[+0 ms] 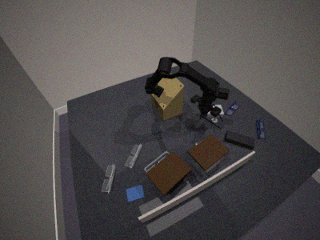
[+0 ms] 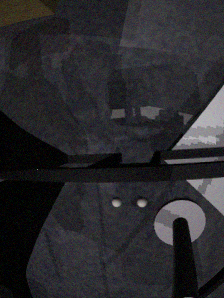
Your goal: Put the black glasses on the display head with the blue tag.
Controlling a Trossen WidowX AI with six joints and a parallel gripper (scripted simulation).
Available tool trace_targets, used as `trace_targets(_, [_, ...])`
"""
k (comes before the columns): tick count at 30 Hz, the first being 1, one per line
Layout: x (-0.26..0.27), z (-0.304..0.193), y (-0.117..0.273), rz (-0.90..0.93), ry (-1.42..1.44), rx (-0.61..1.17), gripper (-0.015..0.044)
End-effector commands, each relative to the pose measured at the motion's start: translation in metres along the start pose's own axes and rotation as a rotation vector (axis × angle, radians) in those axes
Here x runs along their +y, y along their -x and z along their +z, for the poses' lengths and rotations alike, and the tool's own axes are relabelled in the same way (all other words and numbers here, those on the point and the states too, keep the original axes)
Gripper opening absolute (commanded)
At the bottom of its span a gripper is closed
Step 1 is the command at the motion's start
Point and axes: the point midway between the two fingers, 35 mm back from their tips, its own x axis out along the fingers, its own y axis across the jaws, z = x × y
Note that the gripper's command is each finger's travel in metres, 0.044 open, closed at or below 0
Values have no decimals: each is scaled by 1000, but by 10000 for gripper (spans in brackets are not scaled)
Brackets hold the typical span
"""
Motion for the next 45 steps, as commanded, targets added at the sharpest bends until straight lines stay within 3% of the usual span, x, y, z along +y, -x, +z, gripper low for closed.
trace_targets(1, [-1, -3, 2, -8, 2, 1, 0])
trace_targets(45, [12, -25, 2, -6, 3, 3, 0])
